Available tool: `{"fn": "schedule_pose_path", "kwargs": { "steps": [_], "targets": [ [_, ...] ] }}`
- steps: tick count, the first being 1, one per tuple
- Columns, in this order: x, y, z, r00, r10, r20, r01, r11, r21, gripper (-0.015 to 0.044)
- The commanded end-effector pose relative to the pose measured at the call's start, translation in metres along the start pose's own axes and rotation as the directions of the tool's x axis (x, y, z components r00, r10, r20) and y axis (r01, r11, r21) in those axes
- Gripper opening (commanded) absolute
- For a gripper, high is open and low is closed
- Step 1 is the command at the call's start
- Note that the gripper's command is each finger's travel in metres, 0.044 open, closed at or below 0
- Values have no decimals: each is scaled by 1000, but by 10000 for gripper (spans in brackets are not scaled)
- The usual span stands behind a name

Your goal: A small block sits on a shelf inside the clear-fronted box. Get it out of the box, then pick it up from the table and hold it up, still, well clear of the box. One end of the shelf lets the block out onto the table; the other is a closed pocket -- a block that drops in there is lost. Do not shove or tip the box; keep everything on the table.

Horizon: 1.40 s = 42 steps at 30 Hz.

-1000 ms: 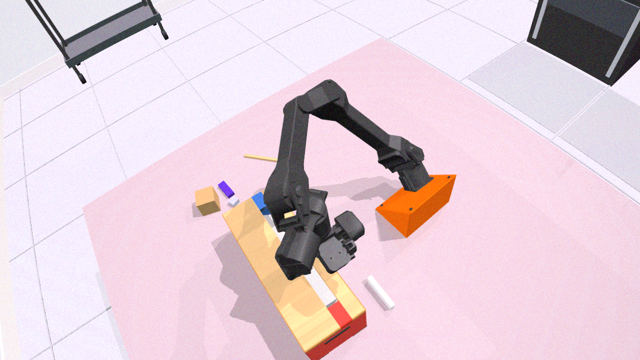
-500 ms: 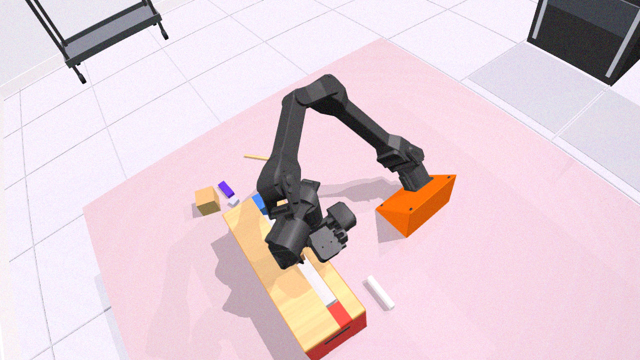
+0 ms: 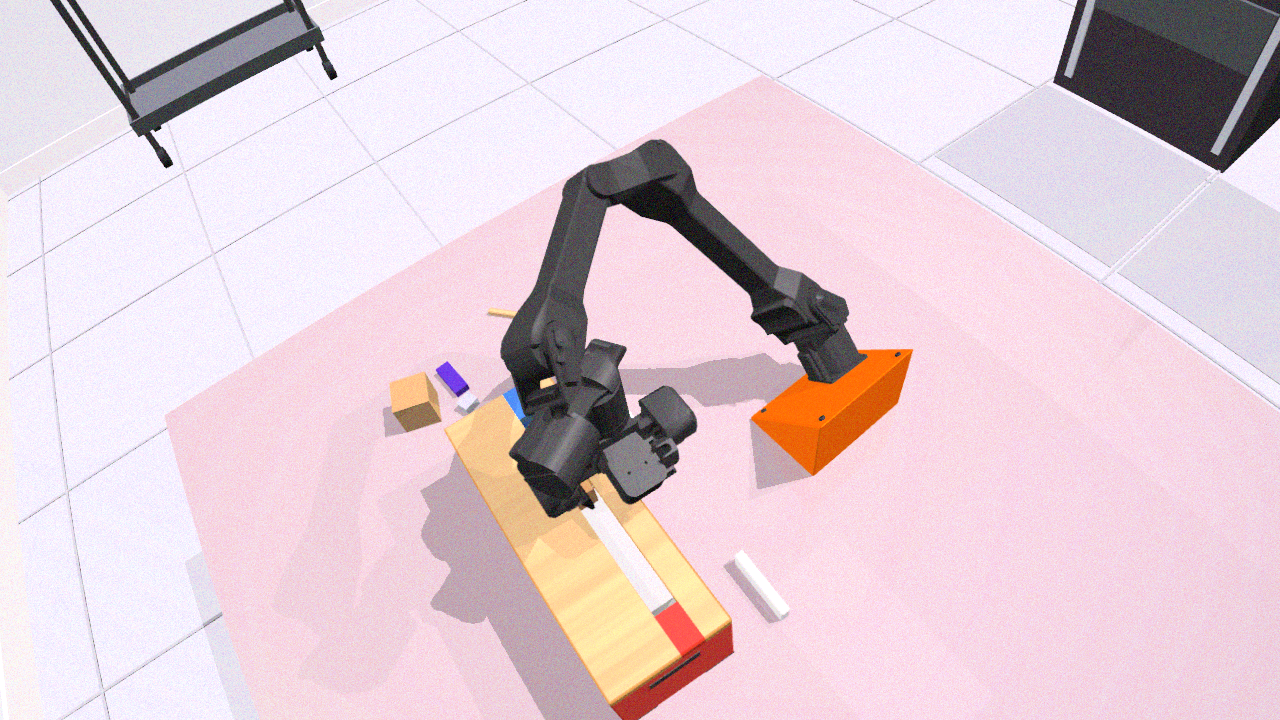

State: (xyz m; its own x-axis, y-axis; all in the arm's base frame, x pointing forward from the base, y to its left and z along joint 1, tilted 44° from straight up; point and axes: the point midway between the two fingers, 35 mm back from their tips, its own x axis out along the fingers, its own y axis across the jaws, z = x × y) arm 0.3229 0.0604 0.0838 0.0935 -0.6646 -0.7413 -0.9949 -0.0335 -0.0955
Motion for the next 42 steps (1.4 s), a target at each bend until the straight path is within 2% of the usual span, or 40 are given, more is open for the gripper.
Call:
{"fn": "schedule_pose_path", "kwargs": {
  "steps": [1, 42],
  "targets": [
    [3, 2, -9, 1000, 10, -9, -10, 1000, -7, 400],
    [0, 1, -93, 1000, 10, -13, -10, 1000, -7, 400]
  ]
}}
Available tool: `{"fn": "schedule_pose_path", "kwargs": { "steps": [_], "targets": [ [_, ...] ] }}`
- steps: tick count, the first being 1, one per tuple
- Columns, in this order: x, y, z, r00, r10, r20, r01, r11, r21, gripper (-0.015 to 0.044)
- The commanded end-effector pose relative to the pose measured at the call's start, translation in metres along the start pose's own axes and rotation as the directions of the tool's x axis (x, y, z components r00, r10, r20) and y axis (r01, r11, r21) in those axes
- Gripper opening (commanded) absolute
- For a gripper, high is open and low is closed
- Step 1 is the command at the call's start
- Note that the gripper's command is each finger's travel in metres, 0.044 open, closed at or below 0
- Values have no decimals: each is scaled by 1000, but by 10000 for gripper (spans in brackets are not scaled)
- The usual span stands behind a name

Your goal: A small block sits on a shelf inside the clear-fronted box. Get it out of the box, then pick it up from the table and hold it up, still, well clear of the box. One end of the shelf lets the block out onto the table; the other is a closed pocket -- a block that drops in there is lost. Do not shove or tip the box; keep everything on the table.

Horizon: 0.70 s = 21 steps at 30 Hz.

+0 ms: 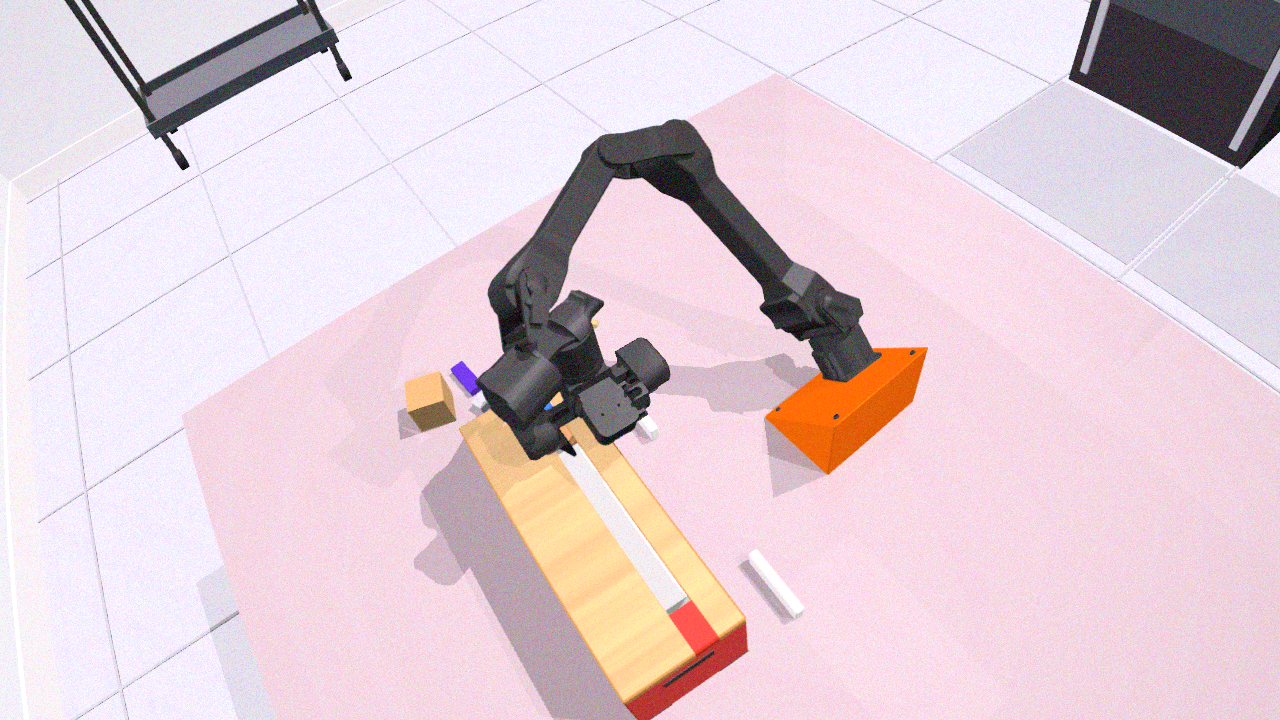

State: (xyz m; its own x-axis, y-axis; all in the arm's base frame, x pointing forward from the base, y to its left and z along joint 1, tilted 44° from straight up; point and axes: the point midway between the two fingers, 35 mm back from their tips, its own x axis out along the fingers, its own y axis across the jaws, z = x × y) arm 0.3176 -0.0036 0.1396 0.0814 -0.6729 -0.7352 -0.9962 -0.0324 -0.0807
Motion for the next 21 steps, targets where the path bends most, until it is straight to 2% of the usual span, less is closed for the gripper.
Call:
{"fn": "schedule_pose_path", "kwargs": {
  "steps": [1, 6, 16, 17, 18, 21],
  "targets": [
    [-1, -1, -11, 1000, -2, -3, 2, 1000, 2, 400],
    [-11, -8, 12, 1000, -6, 9, 6, 1000, 0, 400],
    [-69, -1, 160, 1000, -15, 12, 15, 1000, -3, 400],
    [-71, 1, 167, 1000, -15, 10, 15, 1000, -2, 400],
    [-59, -8, 137, 1000, -14, 17, 15, 1000, -9, 400],
    [-63, -9, 122, 999, -43, 28, 46, 992, -119, 321]
  ]
}}
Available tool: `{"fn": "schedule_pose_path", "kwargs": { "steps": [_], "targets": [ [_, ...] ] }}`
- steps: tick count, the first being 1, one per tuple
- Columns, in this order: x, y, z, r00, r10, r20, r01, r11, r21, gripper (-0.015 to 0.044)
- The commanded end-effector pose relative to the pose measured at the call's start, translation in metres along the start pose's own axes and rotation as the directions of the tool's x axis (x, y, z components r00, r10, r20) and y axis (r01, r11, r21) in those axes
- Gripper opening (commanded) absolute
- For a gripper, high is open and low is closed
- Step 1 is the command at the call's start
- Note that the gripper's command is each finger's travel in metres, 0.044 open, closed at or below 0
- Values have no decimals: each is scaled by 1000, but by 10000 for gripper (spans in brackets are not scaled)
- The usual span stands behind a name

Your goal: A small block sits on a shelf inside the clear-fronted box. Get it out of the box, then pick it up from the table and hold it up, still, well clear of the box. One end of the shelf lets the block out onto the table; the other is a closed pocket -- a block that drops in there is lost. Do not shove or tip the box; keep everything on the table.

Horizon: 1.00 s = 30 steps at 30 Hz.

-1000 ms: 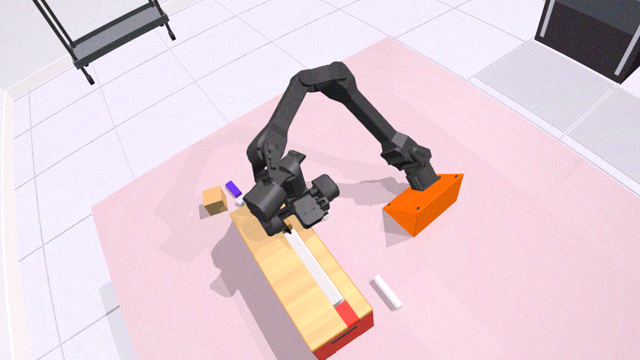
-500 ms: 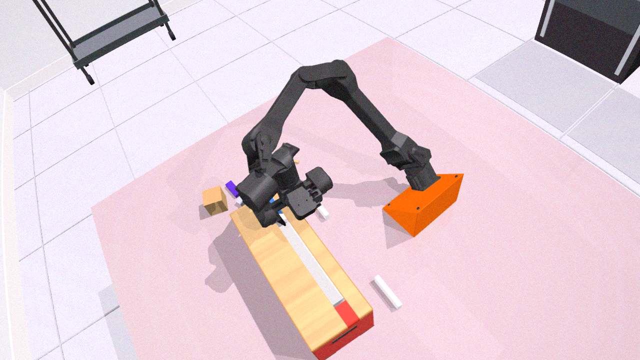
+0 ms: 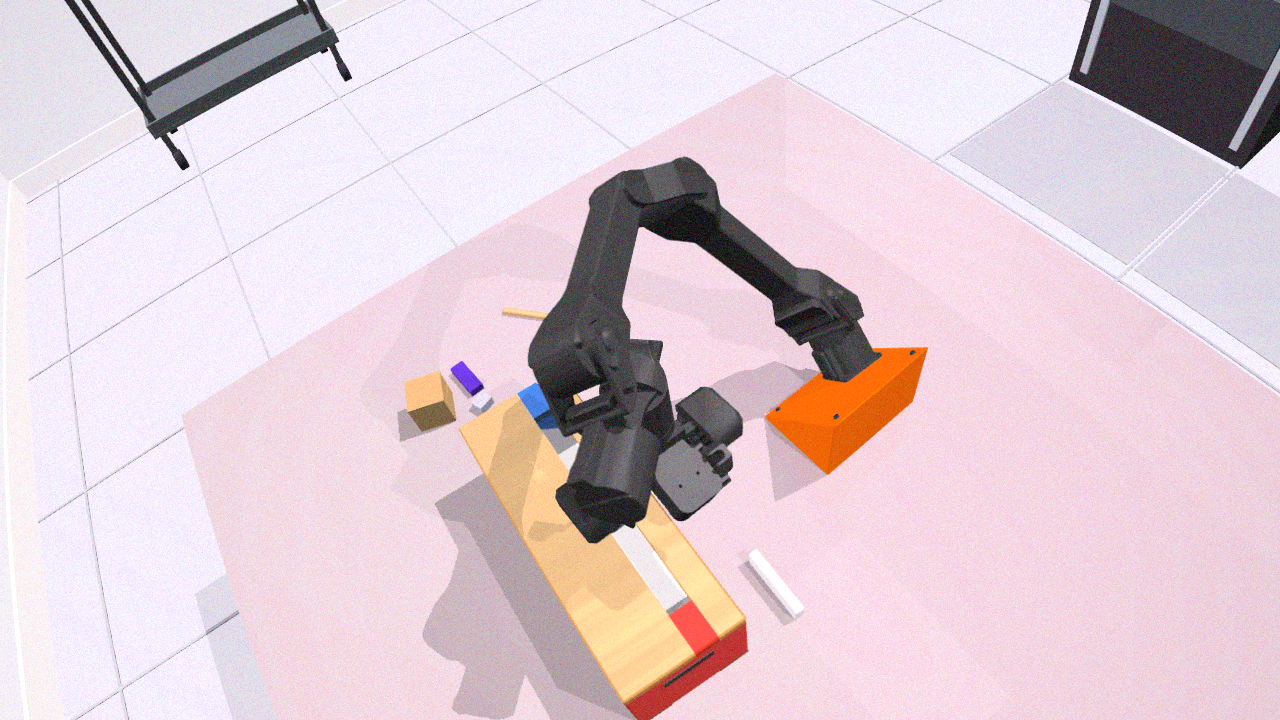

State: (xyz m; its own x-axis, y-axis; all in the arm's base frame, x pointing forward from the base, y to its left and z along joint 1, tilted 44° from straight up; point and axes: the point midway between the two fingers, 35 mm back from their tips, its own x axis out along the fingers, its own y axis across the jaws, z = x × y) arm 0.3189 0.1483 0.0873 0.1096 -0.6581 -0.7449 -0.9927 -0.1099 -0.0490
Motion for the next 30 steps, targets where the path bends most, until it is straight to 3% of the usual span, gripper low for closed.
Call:
{"fn": "schedule_pose_path", "kwargs": {
  "steps": [1, 7, 14, 24, 30],
  "targets": [
    [-2, -4, -36, 999, -35, 13, 36, 993, -116, 295],
    [-13, 5, -93, 988, -151, 23, 140, 838, -527, 285],
    [-19, 28, -154, 962, -273, -4, 132, 478, -868, 285],
    [-18, 59, -201, 929, -364, -62, -32, 89, -995, 285],
    [-17, 61, -204, 927, -369, -67, -45, 66, -997, 285]
  ]
}}
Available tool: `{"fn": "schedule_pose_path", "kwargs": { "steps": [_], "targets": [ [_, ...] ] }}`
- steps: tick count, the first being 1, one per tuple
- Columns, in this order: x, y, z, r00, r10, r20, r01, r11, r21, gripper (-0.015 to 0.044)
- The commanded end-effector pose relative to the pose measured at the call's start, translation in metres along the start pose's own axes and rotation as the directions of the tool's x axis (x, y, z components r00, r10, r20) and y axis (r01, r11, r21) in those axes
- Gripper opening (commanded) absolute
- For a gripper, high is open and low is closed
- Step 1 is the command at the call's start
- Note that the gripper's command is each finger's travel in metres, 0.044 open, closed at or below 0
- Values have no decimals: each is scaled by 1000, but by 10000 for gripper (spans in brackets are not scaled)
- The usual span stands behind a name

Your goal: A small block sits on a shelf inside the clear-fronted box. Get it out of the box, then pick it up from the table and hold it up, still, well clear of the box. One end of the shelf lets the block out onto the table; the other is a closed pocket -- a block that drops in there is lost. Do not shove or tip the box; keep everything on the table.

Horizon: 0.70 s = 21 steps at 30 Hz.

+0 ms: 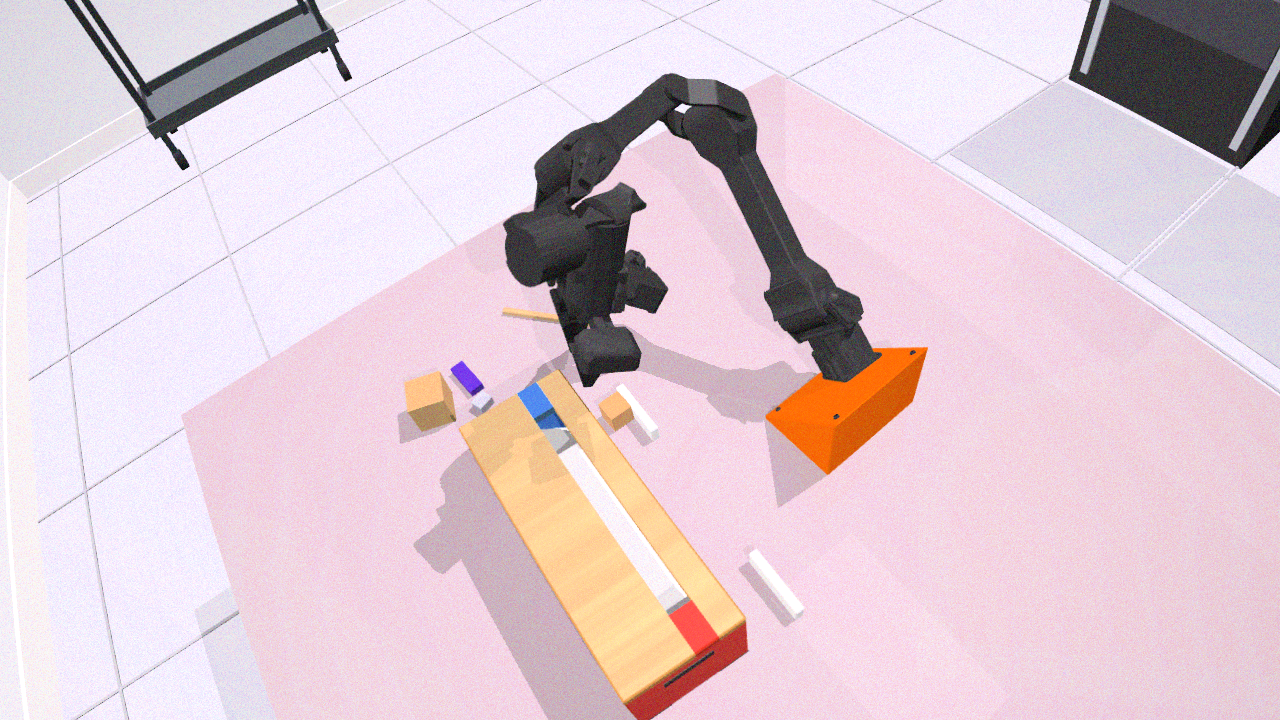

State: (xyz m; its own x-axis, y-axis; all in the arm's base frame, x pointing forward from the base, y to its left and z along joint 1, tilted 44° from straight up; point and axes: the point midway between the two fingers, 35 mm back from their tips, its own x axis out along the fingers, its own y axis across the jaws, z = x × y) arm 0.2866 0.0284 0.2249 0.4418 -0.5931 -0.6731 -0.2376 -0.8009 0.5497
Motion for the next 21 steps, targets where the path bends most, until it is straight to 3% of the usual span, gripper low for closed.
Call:
{"fn": "schedule_pose_path", "kwargs": {
  "steps": [1, 12, 16, 21],
  "targets": [
    [2, 31, 16, 998, 39, -46, -49, 963, -265, 285],
    [2, 31, 16, 998, 35, -46, -44, 976, -212, 285],
    [7, 31, 14, 999, 23, -49, -14, 985, 173, 285],
    [12, 33, 12, 998, 15, -54, 22, 781, 625, 285]
  ]
}}
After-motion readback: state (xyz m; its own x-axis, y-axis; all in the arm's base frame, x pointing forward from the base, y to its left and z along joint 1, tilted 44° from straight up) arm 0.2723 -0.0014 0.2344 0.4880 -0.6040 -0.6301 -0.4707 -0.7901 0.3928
